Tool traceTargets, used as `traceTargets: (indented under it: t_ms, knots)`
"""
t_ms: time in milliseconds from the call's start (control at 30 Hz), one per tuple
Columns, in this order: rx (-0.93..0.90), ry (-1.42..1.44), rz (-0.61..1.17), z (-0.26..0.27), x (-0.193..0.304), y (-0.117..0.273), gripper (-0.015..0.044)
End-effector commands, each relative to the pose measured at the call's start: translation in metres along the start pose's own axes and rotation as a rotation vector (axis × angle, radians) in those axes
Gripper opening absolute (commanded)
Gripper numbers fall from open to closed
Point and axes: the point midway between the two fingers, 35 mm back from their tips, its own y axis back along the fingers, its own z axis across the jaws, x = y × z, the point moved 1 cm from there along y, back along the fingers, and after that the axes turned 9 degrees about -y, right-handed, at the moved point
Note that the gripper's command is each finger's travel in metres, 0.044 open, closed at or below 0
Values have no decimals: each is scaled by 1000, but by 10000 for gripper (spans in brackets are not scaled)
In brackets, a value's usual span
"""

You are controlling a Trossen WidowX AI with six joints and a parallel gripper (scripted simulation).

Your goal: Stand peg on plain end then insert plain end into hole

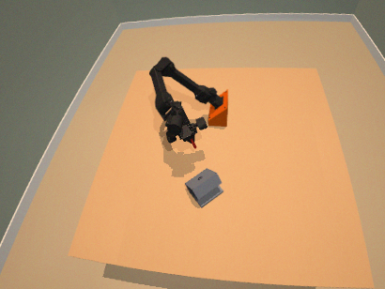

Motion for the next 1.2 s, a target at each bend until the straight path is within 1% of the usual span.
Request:
traceTargets:
  t_ms: [0,533,1067,1167]
  knots:
    - [-34,7,-57,-2,-12,3,0]
    - [-114,45,-244,-11,-48,14,0]
    - [-145,103,-455,-28,-83,33,0]
    - [-145,103,-456,-28,-84,31,0]
